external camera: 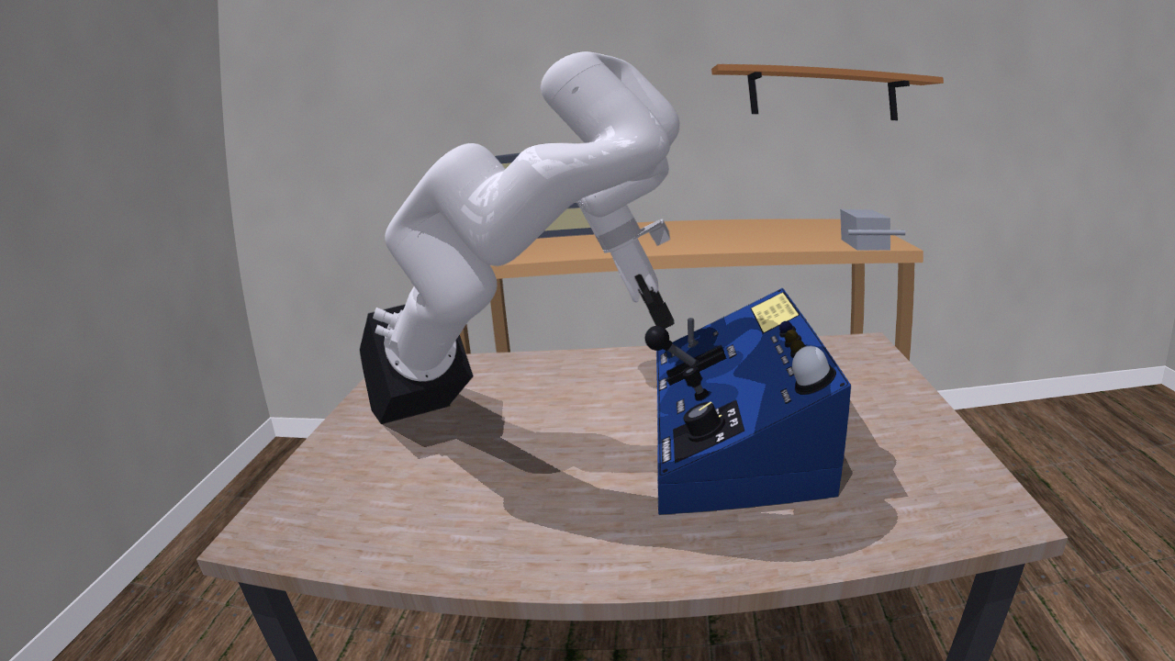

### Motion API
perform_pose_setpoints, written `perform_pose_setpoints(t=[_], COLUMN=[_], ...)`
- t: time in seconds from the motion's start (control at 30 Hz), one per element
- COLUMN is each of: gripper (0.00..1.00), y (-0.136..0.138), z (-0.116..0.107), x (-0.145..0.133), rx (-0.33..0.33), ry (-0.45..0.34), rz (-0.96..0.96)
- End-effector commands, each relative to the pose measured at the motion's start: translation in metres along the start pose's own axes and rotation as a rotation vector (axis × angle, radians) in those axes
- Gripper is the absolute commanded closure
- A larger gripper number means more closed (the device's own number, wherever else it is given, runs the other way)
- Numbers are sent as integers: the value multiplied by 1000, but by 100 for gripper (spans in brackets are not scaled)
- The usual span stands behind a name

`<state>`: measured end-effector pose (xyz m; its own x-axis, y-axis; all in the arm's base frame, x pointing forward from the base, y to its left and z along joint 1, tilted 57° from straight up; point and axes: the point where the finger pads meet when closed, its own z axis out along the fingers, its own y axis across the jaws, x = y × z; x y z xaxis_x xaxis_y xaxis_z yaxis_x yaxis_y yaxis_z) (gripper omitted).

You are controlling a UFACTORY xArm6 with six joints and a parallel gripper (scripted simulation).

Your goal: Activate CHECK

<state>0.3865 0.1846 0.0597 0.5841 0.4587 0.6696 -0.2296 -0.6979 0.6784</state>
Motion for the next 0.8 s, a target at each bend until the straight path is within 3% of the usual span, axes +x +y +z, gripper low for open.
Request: perform_pose_setpoints(t=[0.0, 0.13, 0.2, 0.4, 0.63, 0.67, 0.77], gripper=[100, 100, 100, 100, 100, 0, 0], y=[0, 0, 0, 0, 0, 0, 0], z=[-24, -53, -53, -87, -98, -98, -98], x=[1, 1, 1, 1, 1, 1, 1], rx=[2, 2, 2, 2, 2, 2, 2], ry=[2, 2, 2, 2, 2, 2, 2], rz=[2, 2, 2, 2, 2, 2, 2])
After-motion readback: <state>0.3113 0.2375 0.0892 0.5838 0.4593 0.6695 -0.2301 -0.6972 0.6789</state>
